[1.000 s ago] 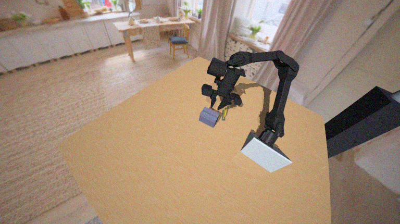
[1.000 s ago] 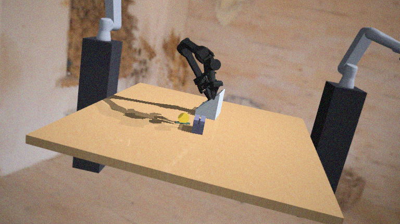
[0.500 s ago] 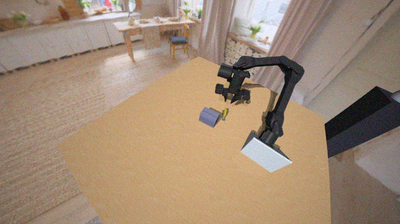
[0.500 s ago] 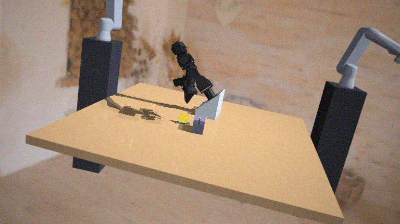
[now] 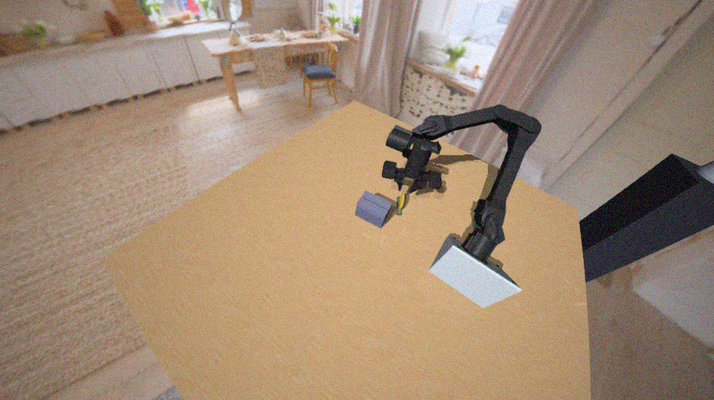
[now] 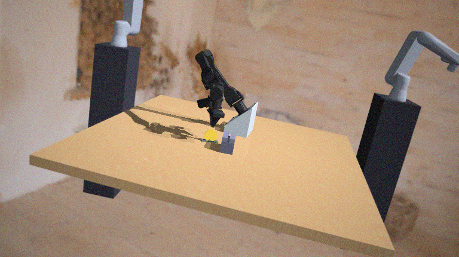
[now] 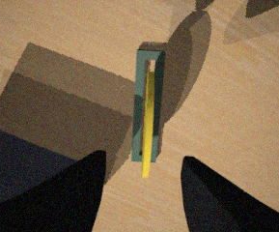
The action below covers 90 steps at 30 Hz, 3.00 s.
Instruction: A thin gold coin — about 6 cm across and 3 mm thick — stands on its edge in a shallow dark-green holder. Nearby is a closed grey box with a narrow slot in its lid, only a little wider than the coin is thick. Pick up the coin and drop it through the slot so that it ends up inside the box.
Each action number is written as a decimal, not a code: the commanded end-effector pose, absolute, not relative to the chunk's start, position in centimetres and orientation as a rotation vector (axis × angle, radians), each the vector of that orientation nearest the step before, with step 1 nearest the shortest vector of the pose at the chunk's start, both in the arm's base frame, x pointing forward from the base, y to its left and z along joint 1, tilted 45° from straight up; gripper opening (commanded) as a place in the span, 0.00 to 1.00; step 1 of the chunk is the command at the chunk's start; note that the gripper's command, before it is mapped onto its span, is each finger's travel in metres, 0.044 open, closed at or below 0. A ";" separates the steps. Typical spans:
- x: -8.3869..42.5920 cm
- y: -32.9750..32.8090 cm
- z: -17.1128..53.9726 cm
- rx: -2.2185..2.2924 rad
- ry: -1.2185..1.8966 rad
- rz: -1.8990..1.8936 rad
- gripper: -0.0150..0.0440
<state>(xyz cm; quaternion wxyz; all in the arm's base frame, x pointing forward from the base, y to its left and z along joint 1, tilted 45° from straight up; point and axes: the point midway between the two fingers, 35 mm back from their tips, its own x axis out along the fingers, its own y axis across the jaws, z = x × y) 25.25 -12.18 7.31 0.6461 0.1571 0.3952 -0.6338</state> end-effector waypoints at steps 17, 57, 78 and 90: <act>24.8 -14.4 4.8 0.345 0.907 -1.443 0.53; 24.1 -17.1 2.2 0.340 0.904 -1.446 0.25; 24.9 -14.9 4.2 0.347 0.908 -1.441 0.25; 25.3 -12.8 6.2 0.349 0.910 -1.441 0.25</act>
